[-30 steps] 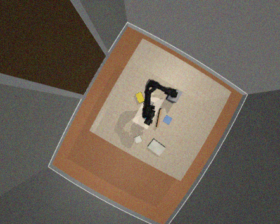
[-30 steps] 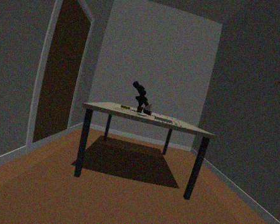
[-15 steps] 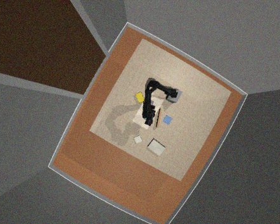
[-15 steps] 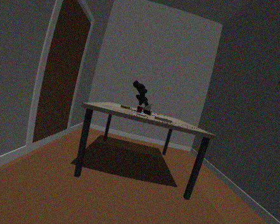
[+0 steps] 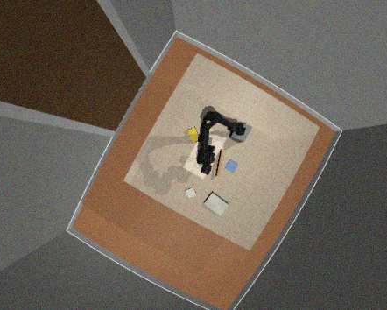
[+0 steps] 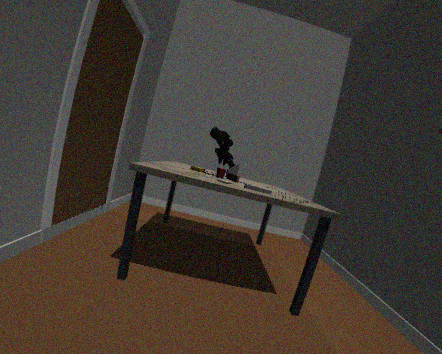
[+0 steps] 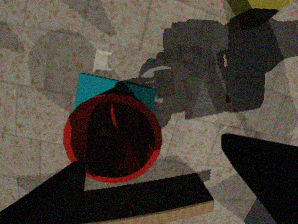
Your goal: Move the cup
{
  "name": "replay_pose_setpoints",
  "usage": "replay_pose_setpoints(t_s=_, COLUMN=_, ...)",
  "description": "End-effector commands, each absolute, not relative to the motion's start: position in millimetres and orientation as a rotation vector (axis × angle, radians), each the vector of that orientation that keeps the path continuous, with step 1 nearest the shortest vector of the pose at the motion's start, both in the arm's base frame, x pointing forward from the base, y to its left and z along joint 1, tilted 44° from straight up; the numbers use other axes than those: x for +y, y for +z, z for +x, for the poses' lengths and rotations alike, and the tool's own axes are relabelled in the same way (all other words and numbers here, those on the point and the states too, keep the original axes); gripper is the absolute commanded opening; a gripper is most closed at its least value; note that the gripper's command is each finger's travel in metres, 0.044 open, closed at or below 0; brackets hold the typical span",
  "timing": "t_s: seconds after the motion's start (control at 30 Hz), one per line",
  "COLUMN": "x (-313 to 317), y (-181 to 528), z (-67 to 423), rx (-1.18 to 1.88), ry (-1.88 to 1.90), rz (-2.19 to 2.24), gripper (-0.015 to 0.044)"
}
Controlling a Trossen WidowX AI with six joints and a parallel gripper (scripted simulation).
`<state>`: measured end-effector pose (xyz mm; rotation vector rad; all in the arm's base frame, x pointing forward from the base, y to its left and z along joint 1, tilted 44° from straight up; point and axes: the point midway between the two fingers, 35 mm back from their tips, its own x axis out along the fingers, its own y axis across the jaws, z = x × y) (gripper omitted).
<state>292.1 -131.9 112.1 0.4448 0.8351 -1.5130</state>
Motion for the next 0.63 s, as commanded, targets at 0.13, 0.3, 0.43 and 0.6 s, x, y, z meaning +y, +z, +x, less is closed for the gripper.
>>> replay_pose_setpoints(t_s=0.13, x=-110.1, y=133.5, z=298.1, rx=0.832, ry=-1.506, rz=0.453, gripper=0.044)
replay_pose_setpoints(t_s=0.3, x=-99.1, y=145.9, z=300.0, rx=0.831, ry=-1.507, rz=0.453, gripper=0.044)
replay_pose_setpoints(t_s=0.43, x=-97.3, y=149.1, z=300.7, rx=0.83, ry=-1.507, rz=0.453, gripper=0.044)
replay_pose_setpoints(t_s=0.6, x=-100.7, y=145.8, z=300.3, rx=0.829, ry=-1.505, rz=0.448, gripper=0.044)
